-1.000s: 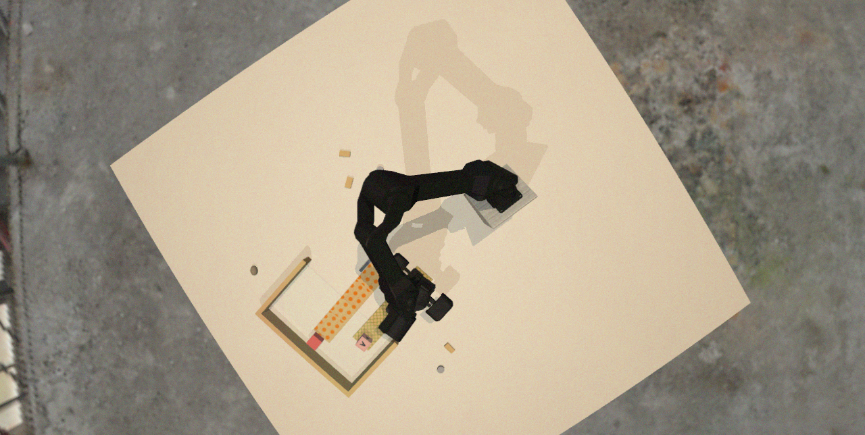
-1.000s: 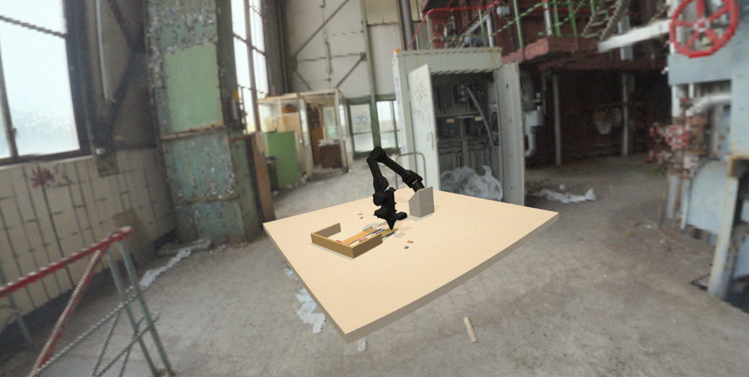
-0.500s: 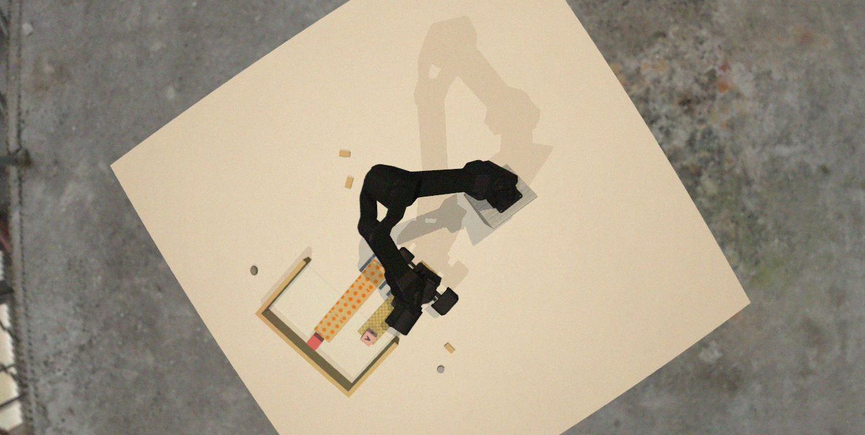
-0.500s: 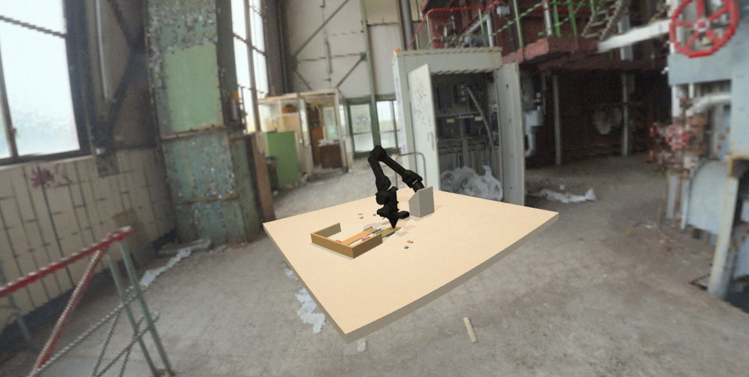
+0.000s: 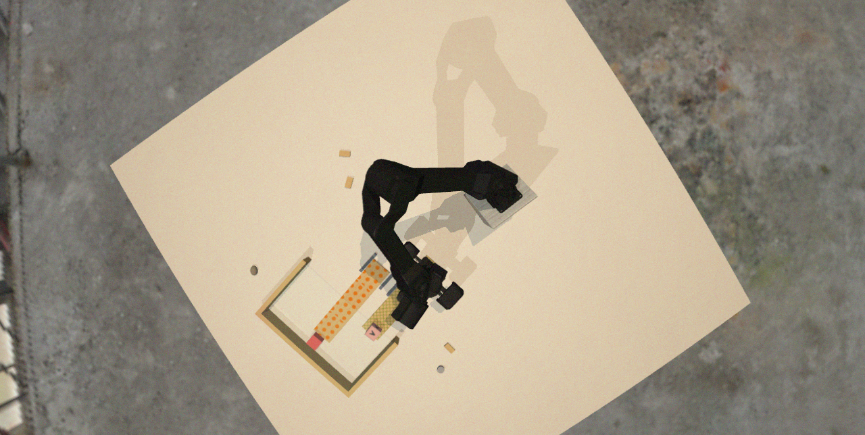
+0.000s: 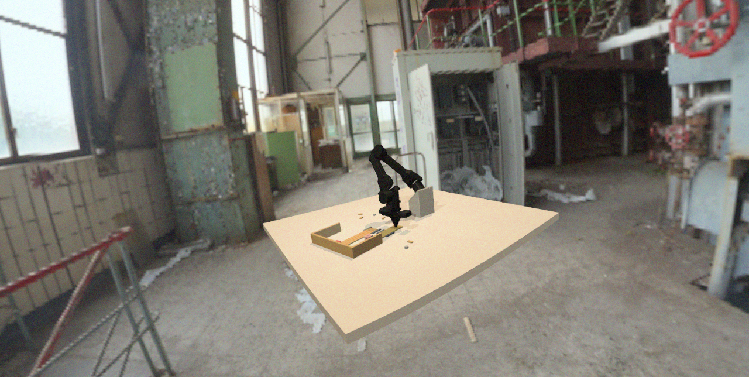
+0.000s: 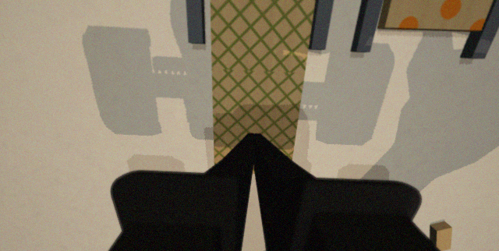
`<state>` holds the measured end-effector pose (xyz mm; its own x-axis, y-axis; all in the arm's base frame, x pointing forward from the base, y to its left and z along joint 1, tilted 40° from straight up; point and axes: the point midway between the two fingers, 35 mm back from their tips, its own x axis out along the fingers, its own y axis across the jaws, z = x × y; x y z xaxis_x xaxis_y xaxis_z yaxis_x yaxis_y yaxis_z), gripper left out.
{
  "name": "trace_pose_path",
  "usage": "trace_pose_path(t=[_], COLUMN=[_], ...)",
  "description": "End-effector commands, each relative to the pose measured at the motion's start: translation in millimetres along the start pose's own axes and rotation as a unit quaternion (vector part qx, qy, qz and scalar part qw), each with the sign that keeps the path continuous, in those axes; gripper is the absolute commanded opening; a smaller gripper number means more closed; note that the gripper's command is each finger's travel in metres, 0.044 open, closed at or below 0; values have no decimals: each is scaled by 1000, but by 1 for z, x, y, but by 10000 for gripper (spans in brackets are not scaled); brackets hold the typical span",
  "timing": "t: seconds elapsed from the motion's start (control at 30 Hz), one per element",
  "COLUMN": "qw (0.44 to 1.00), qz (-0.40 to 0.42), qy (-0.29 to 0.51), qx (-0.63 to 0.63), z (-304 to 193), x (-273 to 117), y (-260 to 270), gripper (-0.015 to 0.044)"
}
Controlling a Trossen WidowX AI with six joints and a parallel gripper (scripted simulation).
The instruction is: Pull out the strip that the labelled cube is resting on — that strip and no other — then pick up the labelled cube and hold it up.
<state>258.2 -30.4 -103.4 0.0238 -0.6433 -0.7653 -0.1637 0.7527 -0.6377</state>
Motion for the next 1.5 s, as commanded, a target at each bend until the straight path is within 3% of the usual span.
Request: trace_pose_path(t=[0.0,1.47], qw=[1000,1000], qz=[1,1], qy=[16,17], qx=[-4,-5], z=[-17,-65], x=[5,3], y=[1,1], gripper=[0,0])
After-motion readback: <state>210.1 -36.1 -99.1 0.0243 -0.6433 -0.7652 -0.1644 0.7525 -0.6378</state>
